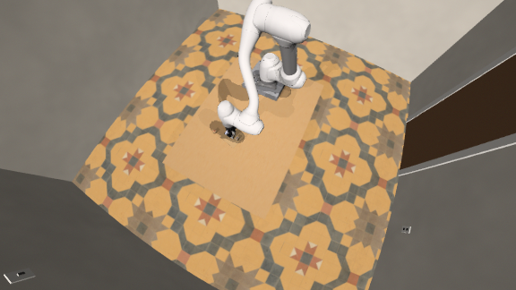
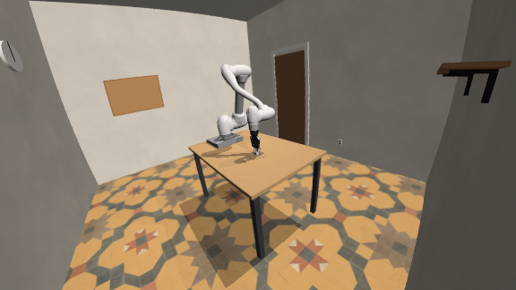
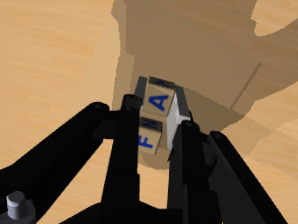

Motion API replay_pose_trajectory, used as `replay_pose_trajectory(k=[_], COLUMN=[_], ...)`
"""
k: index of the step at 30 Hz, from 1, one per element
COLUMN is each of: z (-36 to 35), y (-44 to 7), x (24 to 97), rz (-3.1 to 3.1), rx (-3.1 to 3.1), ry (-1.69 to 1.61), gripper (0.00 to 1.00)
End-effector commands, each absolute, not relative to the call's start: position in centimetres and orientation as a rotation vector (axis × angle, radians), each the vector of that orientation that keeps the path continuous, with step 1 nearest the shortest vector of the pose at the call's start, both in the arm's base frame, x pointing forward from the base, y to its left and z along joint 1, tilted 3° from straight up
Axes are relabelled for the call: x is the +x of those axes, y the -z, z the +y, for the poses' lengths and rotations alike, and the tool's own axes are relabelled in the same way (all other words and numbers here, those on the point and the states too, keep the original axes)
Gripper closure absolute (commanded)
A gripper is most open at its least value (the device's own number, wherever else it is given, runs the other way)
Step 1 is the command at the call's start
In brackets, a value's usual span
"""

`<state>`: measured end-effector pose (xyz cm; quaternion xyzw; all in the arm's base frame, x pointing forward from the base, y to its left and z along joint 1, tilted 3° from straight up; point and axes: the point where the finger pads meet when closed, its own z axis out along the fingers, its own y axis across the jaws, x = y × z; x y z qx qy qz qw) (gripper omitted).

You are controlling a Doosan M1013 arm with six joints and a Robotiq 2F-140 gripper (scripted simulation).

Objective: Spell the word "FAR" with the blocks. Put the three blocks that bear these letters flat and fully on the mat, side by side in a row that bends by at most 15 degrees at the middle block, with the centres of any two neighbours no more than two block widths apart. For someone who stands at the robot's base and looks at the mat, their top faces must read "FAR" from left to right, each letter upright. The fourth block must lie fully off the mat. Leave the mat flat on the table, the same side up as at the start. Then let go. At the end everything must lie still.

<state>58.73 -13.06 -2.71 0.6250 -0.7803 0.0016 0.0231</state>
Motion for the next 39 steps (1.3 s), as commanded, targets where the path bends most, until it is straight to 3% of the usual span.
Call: replay_pose_trajectory(k=[1,32,39], z=[-13.19,-13.19,-13.19], y=[3.23,3.23,3.23], x=[58.35,58.35,58.35], rz=[-2.415,-2.415,-2.415], rx=[1.928,1.928,1.928], ry=[0.000,0.000,0.000], gripper=[0.87,0.87,0.82])
